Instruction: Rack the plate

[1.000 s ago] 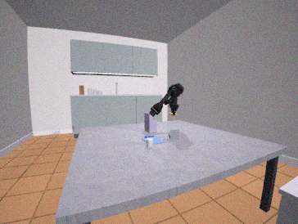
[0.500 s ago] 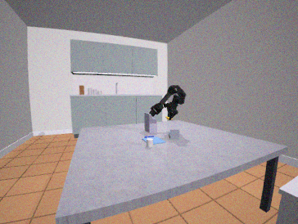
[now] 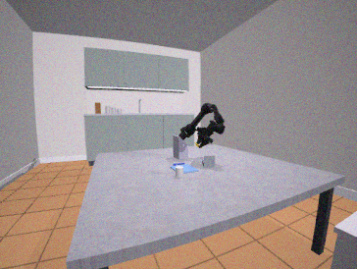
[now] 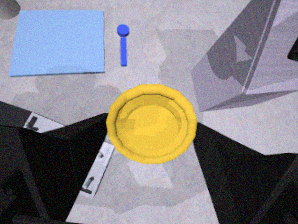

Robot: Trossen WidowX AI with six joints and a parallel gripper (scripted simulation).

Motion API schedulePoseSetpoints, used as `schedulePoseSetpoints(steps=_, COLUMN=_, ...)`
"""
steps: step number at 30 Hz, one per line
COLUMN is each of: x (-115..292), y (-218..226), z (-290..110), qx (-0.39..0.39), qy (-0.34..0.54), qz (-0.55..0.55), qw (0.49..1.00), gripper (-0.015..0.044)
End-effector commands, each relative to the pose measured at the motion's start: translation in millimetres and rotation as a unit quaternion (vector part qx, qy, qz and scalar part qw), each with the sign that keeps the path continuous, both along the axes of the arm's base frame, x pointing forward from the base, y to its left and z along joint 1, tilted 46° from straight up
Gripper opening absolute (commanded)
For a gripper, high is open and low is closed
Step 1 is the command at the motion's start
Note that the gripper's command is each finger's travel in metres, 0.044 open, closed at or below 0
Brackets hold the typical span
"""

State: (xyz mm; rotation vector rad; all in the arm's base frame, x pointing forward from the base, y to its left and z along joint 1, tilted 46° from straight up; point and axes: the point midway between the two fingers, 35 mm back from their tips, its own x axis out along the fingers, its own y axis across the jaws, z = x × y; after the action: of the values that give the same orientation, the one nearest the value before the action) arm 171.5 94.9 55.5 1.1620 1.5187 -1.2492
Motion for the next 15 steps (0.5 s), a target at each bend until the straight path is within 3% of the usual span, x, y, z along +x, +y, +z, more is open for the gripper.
schedulePoseSetpoints(steps=1, x=-1.6, y=-0.1, z=-8.4, qx=-0.033, qy=-0.014, qz=0.02, qw=0.999, gripper=0.0)
schedulePoseSetpoints(steps=15, x=-0.5, y=4.6, z=-29.5, qx=-0.134, qy=-0.095, qz=0.099, qw=0.981, gripper=0.0)
